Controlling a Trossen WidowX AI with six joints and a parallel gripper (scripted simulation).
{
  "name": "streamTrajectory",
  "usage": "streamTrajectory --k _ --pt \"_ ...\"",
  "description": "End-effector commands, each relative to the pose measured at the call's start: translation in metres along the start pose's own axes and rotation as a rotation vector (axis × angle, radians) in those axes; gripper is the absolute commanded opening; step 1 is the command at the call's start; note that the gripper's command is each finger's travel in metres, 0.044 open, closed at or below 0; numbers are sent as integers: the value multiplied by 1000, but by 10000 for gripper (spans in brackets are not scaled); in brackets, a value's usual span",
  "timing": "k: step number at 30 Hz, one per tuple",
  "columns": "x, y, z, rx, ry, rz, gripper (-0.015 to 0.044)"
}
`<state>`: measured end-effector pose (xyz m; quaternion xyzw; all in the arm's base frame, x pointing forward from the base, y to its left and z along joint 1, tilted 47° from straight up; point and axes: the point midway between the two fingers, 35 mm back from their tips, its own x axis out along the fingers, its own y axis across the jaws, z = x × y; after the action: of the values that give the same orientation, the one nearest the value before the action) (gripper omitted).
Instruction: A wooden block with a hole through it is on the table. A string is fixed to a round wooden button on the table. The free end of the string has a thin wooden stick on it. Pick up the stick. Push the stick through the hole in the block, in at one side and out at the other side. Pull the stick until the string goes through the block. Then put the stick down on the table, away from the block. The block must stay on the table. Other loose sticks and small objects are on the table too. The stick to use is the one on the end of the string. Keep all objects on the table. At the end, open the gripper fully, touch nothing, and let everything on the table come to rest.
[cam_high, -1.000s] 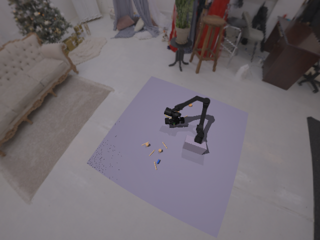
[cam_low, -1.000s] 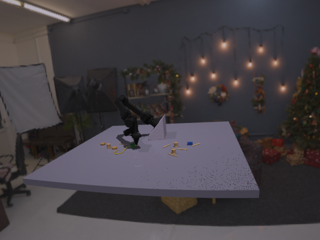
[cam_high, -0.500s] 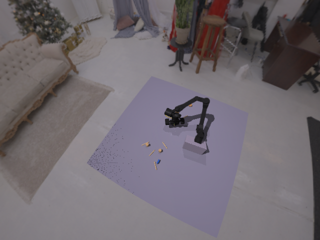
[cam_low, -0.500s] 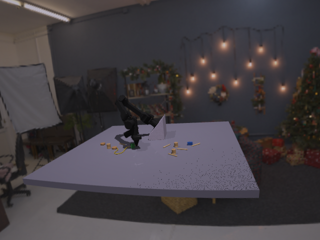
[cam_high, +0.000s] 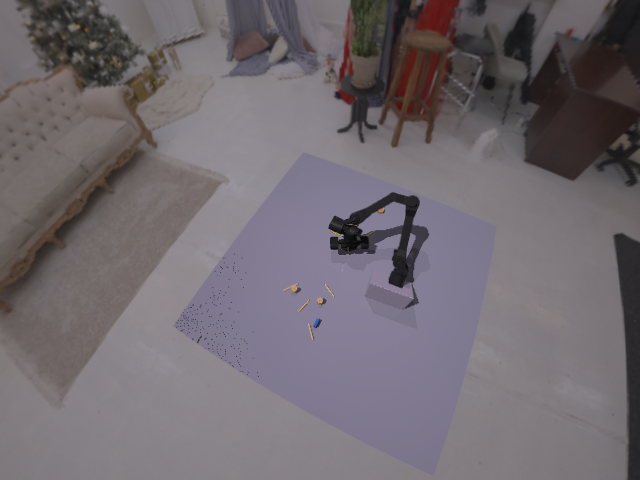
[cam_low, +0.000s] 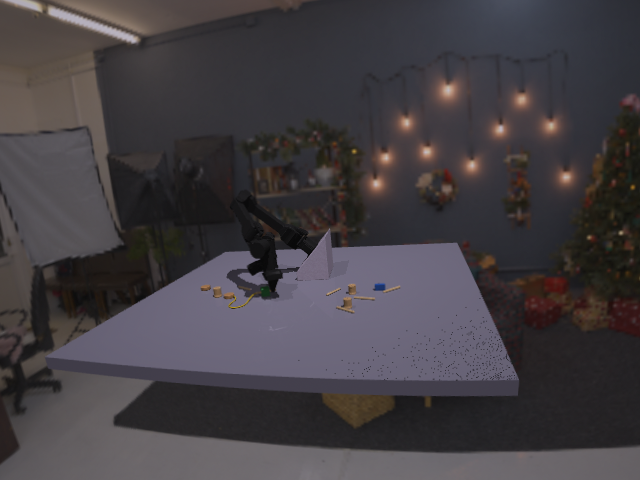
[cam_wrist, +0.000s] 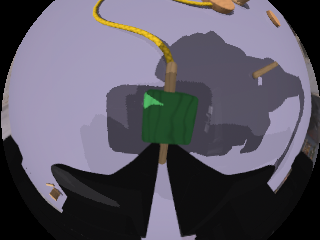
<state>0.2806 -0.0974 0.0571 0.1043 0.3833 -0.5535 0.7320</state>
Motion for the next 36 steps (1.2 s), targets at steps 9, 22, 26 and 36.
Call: streamTrajectory --k 9,22,26,36 --pt "0 0 -8 16 -9 1 0" --pt "0 0 -27 15 -8 7 0" --pt "0 0 -32 14 -8 9 0" --pt "1 1 -44 -38 -6 13 0"
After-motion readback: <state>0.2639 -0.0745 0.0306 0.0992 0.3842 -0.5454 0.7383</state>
